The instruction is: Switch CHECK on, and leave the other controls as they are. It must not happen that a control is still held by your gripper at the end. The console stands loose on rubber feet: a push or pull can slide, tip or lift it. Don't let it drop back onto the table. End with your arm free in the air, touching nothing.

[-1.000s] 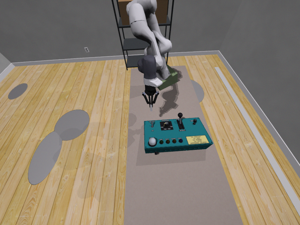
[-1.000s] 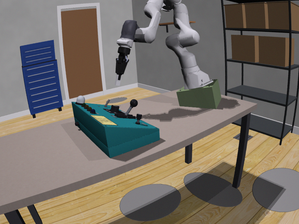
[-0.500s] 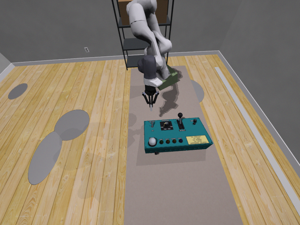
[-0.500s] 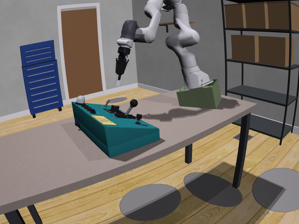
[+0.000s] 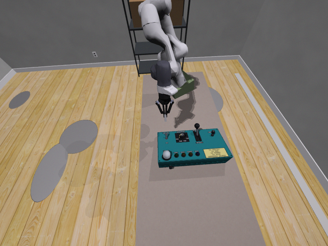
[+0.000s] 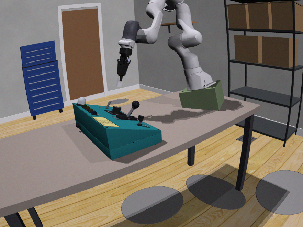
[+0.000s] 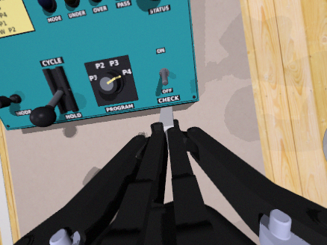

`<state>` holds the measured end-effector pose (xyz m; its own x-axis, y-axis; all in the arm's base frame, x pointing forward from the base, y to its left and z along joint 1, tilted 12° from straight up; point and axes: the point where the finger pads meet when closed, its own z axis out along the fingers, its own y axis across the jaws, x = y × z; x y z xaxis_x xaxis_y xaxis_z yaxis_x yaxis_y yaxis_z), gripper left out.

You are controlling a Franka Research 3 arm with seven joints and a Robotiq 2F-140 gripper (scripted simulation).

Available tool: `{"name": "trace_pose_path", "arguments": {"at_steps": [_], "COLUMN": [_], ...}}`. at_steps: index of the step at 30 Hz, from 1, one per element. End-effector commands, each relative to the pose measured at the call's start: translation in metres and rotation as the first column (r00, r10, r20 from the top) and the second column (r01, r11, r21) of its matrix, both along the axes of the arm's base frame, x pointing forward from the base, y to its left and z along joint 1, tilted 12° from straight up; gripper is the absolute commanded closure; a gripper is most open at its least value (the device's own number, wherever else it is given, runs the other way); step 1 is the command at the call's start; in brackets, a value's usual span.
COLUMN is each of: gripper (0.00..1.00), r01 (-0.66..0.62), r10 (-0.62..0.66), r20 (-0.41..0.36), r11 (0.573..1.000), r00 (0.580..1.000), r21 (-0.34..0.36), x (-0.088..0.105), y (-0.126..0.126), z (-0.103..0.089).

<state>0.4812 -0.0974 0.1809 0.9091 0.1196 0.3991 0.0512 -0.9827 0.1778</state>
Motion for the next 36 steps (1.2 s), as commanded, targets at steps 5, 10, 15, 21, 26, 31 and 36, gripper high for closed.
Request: {"name": "trace_pose_path", "arguments": {"at_steps": [5,10,15,21,26,31,36], "gripper": [1.0,1.0,1.0,1.0,1.0,1.0,1.0], "r01": [0.001,0.001,0.001,0.001,0.001,0.001,0.001], "r10": [-0.001,-0.001,-0.001,-0.001,-0.001,-0.001,-0.001], "r20": [0.002,0.002,0.002,0.002,0.002,0.002,0.002], "r11": [1.0,1.0,1.0,1.0,1.0,1.0,1.0], "r00": [1.0,1.0,1.0,1.0,1.0,1.0,1.0], "r21": [0.001,0.001,0.001,0.001,0.001,0.001,0.001], "x": [0.004,0.008,0.011,0.019,0.025,0.029,0.035], "y": [-0.001,-0.002,-0.004,-0.006,-0.008,-0.01,-0.012], "z": [-0.007,-0.017,-0.024,-0.04,-0.054,-0.063,-0.074]}}
